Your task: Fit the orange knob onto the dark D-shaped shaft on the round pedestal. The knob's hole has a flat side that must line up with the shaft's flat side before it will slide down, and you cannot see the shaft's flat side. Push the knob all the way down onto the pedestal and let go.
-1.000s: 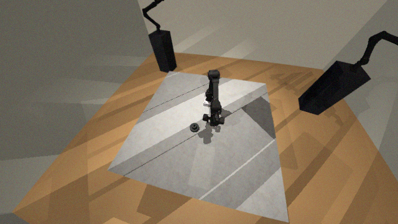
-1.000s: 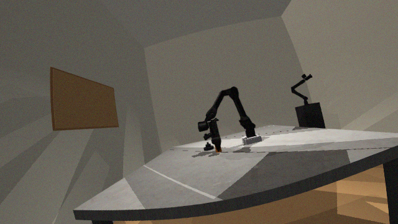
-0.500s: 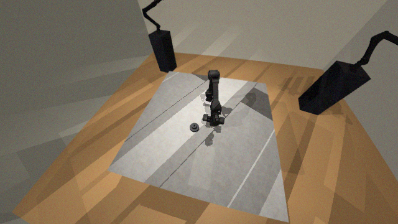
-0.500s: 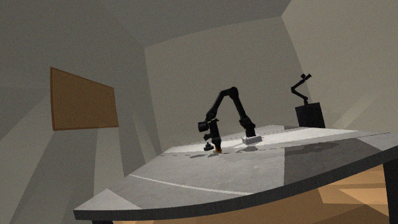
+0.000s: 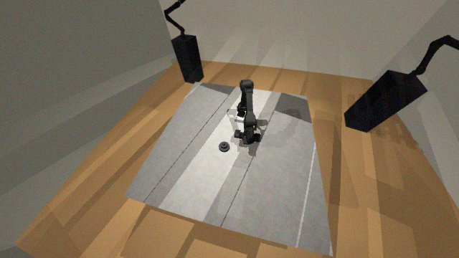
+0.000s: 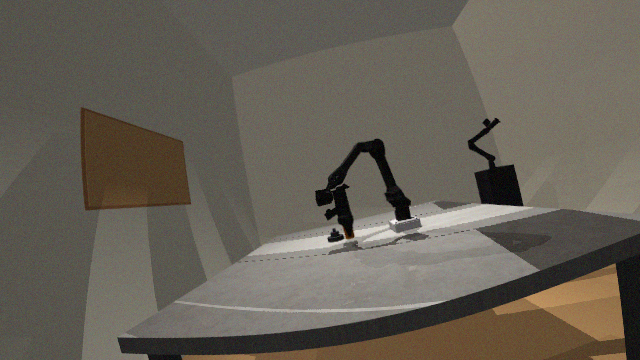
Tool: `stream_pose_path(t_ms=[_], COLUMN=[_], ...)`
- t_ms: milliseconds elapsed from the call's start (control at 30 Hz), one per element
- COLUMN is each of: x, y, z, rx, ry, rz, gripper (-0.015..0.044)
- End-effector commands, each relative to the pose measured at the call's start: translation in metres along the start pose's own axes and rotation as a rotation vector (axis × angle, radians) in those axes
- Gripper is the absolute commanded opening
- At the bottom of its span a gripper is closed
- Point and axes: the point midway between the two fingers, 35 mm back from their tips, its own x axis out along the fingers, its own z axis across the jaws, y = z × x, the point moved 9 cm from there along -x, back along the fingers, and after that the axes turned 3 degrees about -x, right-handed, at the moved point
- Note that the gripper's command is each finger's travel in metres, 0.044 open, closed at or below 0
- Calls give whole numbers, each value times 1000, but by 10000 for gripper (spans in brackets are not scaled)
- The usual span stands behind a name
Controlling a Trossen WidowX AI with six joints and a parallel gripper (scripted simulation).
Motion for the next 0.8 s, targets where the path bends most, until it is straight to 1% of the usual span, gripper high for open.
stream_pose_path(t_ms=[0, 433, 767], x=[-30, -105, -108], y=[-3, 9, 6], z=[4, 11, 6], rx=[4, 4, 5], ry=[-1, -3, -1], rz=[-21, -21, -23], gripper=[0, 0, 0])
